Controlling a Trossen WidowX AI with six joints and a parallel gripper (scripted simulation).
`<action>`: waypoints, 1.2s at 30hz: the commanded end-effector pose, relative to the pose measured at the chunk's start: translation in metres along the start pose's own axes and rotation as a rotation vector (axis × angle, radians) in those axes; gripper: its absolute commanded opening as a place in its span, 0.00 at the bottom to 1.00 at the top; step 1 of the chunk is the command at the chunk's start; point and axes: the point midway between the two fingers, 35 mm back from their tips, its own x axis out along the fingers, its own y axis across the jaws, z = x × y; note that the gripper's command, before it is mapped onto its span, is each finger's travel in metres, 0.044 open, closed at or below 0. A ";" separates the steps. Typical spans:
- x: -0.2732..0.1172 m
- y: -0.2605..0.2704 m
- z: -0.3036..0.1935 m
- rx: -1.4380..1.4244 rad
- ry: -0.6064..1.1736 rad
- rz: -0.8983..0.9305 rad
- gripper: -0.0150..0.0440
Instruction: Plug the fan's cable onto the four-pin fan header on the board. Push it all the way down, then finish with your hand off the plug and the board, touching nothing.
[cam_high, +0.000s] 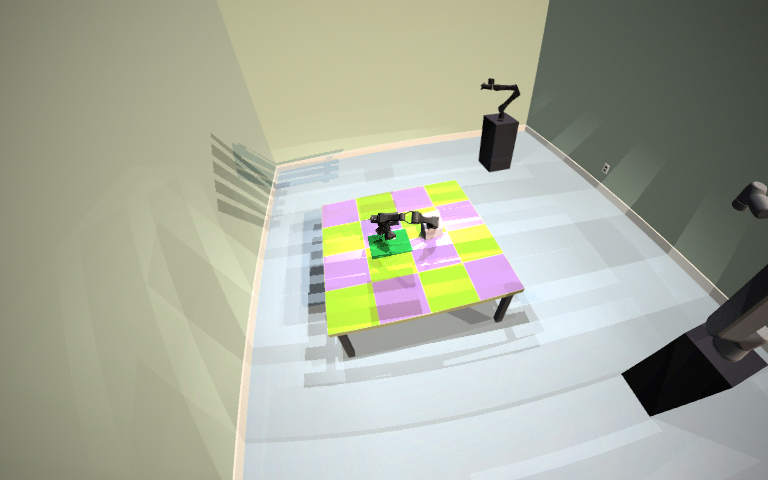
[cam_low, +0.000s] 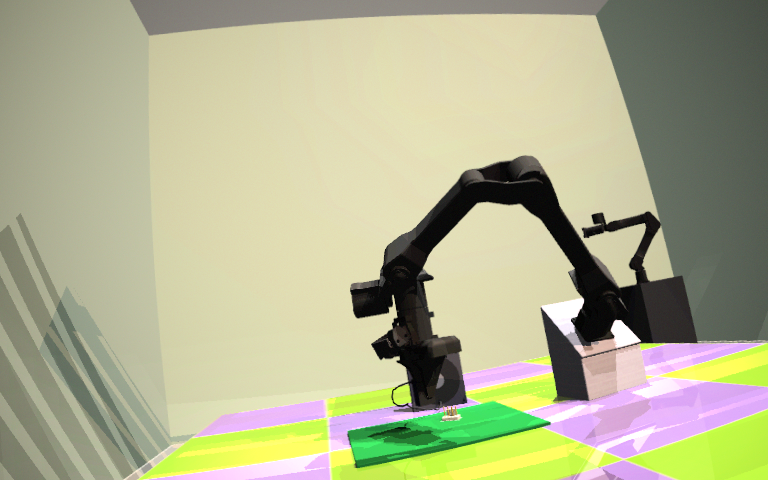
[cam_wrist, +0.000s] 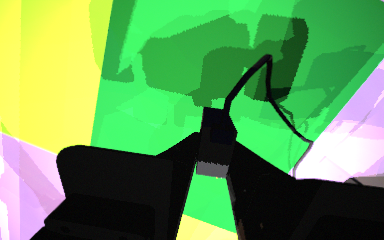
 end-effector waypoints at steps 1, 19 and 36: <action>-0.005 -0.003 -0.004 0.070 -0.005 -0.009 0.25; -0.005 -0.022 -0.044 0.686 -0.007 -0.009 0.25; -0.003 -0.027 -0.056 0.873 -0.007 -0.008 0.25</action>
